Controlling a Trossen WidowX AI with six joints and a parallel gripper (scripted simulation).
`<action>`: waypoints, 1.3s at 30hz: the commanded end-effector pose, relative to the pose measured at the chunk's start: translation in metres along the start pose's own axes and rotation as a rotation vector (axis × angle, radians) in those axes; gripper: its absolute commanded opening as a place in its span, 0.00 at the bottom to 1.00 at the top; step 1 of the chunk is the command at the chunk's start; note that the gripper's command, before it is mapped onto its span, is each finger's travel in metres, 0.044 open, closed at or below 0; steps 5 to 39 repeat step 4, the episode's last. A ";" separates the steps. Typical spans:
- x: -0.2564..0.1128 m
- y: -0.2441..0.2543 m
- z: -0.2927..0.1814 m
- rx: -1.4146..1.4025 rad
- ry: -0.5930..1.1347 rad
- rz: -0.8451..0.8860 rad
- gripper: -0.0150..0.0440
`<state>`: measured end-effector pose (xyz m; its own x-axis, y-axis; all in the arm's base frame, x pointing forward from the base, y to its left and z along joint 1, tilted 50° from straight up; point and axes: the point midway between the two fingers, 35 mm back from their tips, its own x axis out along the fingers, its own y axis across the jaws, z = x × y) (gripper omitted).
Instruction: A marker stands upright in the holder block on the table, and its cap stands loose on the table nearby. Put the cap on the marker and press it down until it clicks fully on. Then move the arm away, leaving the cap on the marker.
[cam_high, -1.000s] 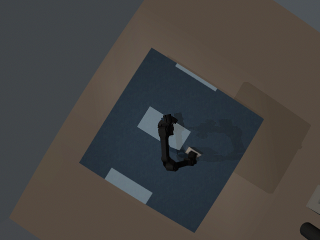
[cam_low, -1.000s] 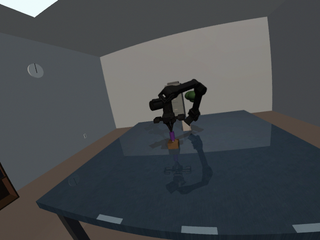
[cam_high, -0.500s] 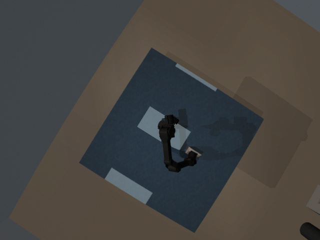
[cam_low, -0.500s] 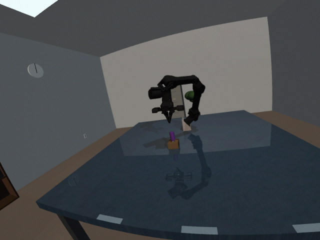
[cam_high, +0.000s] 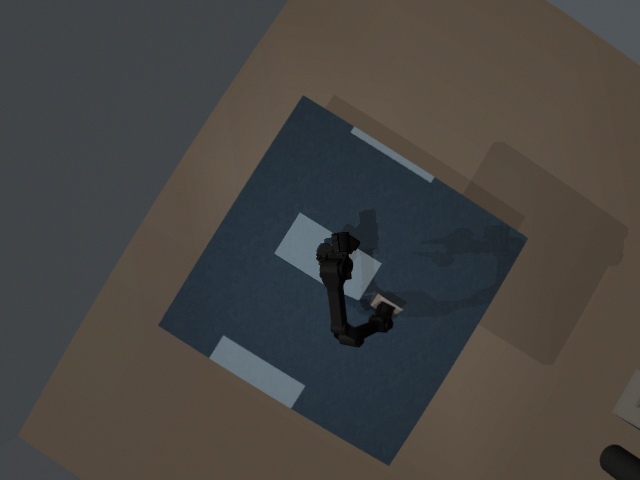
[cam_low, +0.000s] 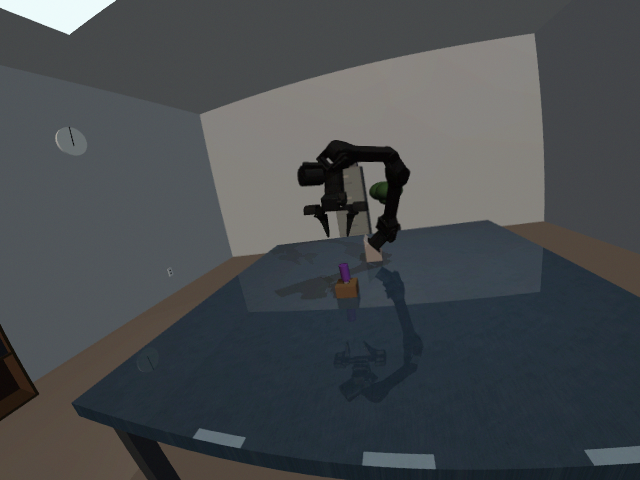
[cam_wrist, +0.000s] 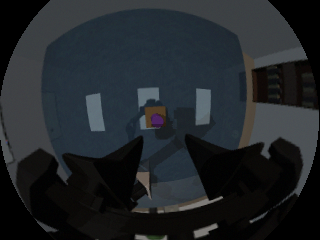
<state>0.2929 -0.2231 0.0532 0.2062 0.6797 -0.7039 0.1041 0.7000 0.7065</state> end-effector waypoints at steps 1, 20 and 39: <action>0.000 0.000 -0.001 -0.002 0.005 0.000 0.88; 0.000 0.000 -0.001 -0.002 0.005 0.000 1.00; 0.000 0.000 -0.001 -0.002 0.005 0.000 1.00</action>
